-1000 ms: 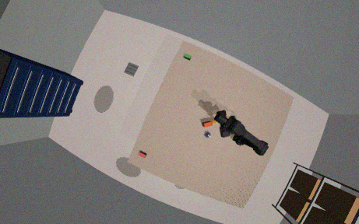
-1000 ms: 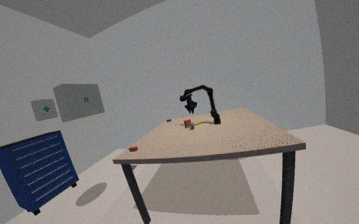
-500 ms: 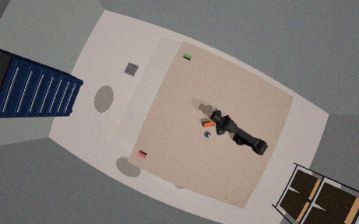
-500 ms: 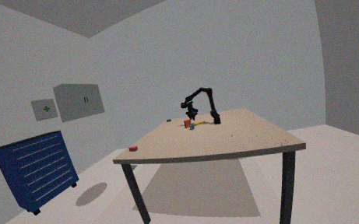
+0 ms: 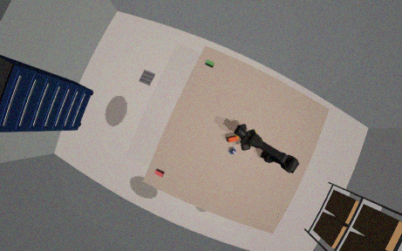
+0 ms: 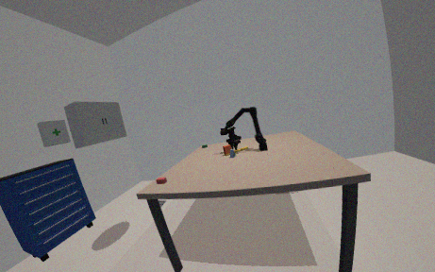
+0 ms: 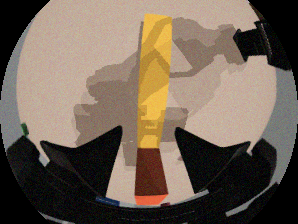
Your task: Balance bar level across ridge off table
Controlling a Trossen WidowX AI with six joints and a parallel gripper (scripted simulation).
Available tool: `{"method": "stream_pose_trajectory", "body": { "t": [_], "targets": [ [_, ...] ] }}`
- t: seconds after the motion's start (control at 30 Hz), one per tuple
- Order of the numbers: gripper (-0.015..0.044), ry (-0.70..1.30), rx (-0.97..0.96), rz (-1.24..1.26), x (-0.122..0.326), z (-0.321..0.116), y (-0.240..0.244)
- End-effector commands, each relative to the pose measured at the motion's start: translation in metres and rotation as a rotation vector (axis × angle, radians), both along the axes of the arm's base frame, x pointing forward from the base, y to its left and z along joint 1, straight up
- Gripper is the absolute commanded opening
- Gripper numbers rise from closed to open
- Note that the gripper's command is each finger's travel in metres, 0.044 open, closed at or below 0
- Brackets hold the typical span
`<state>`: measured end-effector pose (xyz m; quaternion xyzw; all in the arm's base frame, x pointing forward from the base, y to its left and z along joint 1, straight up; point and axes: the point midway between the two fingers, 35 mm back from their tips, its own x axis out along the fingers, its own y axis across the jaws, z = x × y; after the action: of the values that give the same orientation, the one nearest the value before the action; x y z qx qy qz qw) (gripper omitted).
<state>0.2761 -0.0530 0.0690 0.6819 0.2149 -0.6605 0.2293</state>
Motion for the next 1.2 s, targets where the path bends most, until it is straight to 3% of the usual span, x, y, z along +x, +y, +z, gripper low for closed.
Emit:
{"method": "stream_pose_trajectory", "body": {
  "t": [0.0, 0.73, 0.93, 1.17],
  "targets": [
    [0.0315, 0.007, 0.005, -0.004, -0.001, -0.008, 0.001],
    [0.0315, 0.007, 0.005, -0.004, -0.001, -0.021, 0.001],
    [0.0158, 0.008, 0.001, 0.000, -0.001, -0.021, 0.000],
    [0.0111, 0.008, 0.001, 0.000, -0.001, -0.021, 0.000]
  ]
}}
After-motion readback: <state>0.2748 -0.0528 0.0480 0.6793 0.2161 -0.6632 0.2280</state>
